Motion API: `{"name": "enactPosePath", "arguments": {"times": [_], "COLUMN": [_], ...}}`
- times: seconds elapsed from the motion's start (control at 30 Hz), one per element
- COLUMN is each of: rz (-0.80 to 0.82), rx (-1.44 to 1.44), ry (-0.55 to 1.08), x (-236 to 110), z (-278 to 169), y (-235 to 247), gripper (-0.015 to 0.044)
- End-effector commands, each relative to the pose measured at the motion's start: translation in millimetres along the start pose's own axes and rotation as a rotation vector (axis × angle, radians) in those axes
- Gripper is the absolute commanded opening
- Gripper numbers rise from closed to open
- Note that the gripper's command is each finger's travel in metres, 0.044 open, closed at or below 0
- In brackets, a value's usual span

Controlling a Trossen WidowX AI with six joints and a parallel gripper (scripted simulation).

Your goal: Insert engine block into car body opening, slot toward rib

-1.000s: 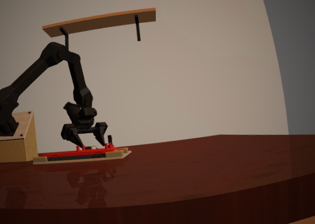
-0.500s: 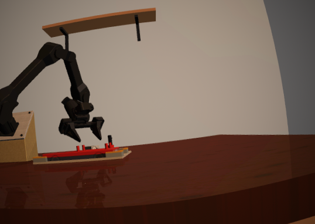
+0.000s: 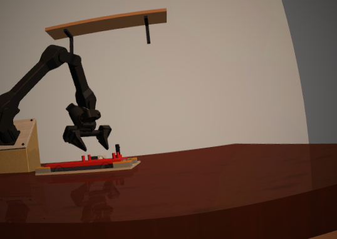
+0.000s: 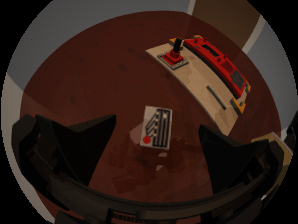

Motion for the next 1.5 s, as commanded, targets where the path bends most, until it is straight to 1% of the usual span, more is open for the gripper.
{"name": "enactPosePath", "arguments": {"times": [0.0,0.37,0.73,1.1,1.47], "rz": [-0.006,-0.001,0.046,0.135,0.263], "rx": [-0.081,-0.447,-0.811,-1.170,-1.525], "ry": [0.023,0.113,0.200,0.273,0.317], "x": [1.1,3.9,6.8,9.9,13.0], "z": [2.5,13.7,24.8,35.9,47.0], "y": [-0.5,-1.4,-2.4,-3.7,-5.2], "gripper": [0.0440,0.0440,0.0440,0.0440,0.0440]}}
Point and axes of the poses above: the point midway between the two fingers, 35 mm back from their tips, its own x axis out along the fingers, its own y axis across the jaws, z = x × y, the point moved 10 cm from there along -x, back along the fingers, and after that the axes turned 7 degrees about -x, right-handed, at the moved point
